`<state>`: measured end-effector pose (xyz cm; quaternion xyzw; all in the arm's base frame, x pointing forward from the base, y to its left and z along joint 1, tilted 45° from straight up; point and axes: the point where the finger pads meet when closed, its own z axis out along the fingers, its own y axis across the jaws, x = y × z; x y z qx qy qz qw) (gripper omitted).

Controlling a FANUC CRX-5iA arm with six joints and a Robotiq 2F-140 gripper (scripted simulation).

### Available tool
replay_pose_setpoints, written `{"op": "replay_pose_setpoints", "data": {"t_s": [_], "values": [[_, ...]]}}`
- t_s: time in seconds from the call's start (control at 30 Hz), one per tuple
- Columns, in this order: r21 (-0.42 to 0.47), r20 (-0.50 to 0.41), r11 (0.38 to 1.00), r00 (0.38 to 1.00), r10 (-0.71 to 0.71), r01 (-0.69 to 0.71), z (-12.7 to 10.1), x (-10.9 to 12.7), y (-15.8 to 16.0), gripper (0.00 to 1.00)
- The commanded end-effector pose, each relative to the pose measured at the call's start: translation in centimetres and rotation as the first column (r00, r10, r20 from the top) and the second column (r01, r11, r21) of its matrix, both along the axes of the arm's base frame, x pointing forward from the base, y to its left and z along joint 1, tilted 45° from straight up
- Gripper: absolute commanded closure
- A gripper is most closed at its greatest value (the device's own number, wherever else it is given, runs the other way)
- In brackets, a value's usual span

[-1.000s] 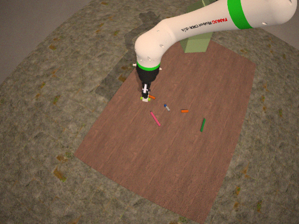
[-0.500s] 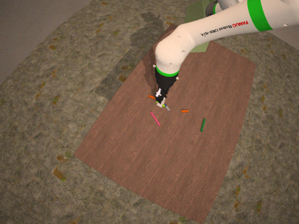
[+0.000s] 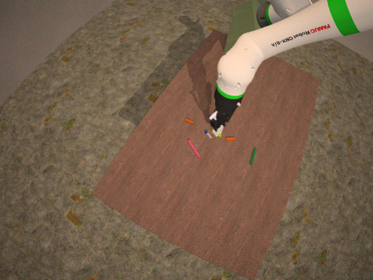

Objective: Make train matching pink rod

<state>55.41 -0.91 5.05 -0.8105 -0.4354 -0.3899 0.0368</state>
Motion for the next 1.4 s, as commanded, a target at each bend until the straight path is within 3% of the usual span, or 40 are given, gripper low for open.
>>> {"op": "replay_pose_setpoints", "data": {"t_s": [0.0, 0.57, 1.37], "values": [[0.015, -0.027, 0.999, 0.999, -0.031, 0.031, 0.2, -0.3, 0.6, 0.97], [0.015, -0.027, 0.999, 0.999, -0.031, 0.031, -0.2, 0.1, 0.8, 0.97], [0.015, -0.027, 0.999, 0.999, -0.031, 0.031, -5.7, 4.7, 3.9, 0.97]]}}
